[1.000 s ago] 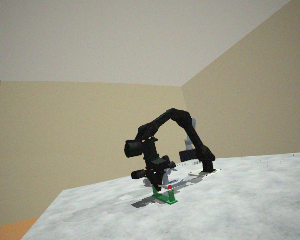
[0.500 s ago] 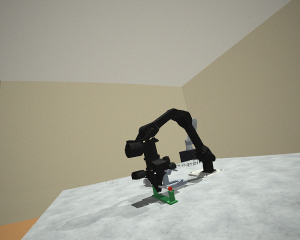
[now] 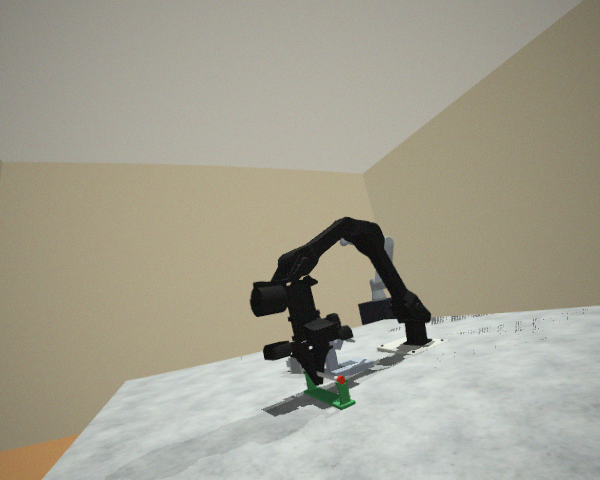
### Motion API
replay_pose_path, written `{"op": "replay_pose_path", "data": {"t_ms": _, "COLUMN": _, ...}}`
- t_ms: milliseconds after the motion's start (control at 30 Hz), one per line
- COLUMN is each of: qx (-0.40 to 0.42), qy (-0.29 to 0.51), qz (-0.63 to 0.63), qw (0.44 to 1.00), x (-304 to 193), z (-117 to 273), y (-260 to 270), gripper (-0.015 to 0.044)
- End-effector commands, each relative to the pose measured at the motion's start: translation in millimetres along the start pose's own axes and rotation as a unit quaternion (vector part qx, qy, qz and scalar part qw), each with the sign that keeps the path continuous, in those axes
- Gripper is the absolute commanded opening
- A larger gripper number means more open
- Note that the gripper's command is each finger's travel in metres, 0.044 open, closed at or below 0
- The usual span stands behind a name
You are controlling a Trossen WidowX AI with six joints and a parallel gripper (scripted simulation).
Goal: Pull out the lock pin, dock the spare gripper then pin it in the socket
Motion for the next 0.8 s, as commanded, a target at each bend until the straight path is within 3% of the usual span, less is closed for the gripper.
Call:
{"op": "replay_pose_path", "data": {"t_ms": 0, "qx": 0.000, "qy": 0.000, "qz": 0.000, "qw": 1.000, "x": 0, "z": 0, "y": 0, "gripper": 0.0026}}
{"op": "replay_pose_path", "data": {"t_ms": 533, "qx": 0.003, "qy": 0.001, "qz": -0.001, "qw": 1.000, "x": 1, "z": 14, "y": 1, "gripper": 0.0440}}
{"op": "replay_pose_path", "data": {"t_ms": 767, "qx": 0.008, "qy": 0.001, "qz": -0.003, "qw": 1.000, "x": 2, "z": 25, "y": 1, "gripper": 0.0440}}
Point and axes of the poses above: the point midway between the two fingers, 35 mm back from their tips, its own z axis back along the fingers, its own y axis across the jaws, x = y × z, the point moved 9 cm from there along z, back along the fingers, and after that the axes turned 3 degrees about -z, right-handed, at the moved point
